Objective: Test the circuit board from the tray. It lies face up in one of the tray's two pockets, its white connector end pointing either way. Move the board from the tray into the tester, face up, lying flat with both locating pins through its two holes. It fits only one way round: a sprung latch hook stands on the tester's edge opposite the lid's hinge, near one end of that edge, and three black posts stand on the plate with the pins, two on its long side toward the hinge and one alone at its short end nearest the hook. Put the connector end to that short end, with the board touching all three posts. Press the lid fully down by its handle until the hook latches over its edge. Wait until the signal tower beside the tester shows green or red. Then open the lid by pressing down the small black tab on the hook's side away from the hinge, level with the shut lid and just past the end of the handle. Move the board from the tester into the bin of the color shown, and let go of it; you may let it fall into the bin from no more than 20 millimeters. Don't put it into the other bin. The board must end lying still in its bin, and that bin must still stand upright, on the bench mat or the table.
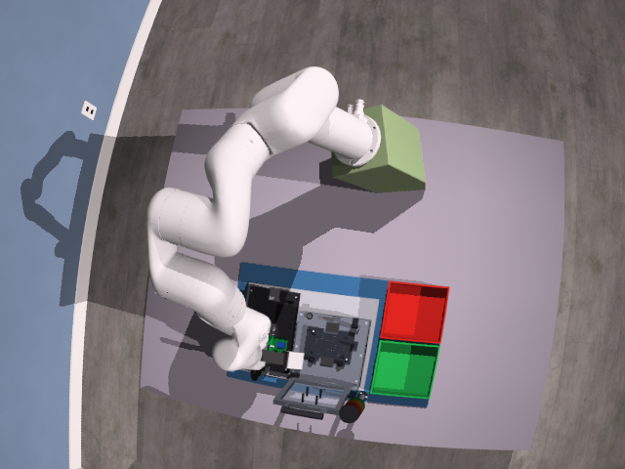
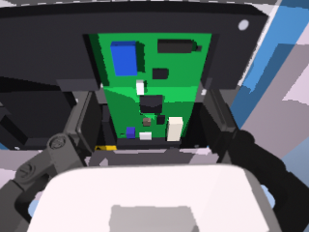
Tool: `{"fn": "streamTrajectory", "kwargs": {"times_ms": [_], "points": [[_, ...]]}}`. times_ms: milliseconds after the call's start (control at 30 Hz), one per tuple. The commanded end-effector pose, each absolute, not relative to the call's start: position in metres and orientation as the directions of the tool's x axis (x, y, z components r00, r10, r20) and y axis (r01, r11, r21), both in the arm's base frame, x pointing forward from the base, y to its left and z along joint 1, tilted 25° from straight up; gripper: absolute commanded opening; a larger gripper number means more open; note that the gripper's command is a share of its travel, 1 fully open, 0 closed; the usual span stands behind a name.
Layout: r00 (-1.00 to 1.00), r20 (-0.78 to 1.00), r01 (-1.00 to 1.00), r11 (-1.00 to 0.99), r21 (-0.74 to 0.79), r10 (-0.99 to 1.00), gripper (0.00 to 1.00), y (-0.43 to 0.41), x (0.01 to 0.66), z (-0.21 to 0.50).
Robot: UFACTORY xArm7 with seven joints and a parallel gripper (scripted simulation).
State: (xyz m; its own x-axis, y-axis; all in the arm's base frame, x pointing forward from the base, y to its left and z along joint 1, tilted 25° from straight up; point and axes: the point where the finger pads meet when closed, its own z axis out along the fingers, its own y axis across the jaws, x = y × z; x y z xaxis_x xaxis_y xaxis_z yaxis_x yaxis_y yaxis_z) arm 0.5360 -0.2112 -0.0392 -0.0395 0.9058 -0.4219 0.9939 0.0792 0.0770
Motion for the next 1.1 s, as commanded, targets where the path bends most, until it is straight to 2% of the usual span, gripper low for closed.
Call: {"fn": "streamTrajectory", "kwargs": {"times_ms": [0,467,500,933,967,1067], "points": [[-0.039,-0.422,0.993,0.081,0.081,0.906,1.0,-0.2125,0.5381,-0.0418],[-0.039,-0.422,0.993,0.081,0.081,0.906,1.0,-0.2132,0.5383,-0.0433],[-0.039,-0.422,0.993,0.081,0.081,0.906,0.95,-0.2132,0.5383,-0.0433],[-0.039,-0.422,0.993,0.081,0.081,0.906,0.95,-0.2132,0.5383,-0.0433],[-0.039,-0.422,0.993,0.081,0.081,0.906,0.89,-0.2132,0.5383,-0.0433],[-0.039,-0.422,0.993,0.081,0.081,0.906,0.89,-0.2132,0.5383,-0.0433]]}}
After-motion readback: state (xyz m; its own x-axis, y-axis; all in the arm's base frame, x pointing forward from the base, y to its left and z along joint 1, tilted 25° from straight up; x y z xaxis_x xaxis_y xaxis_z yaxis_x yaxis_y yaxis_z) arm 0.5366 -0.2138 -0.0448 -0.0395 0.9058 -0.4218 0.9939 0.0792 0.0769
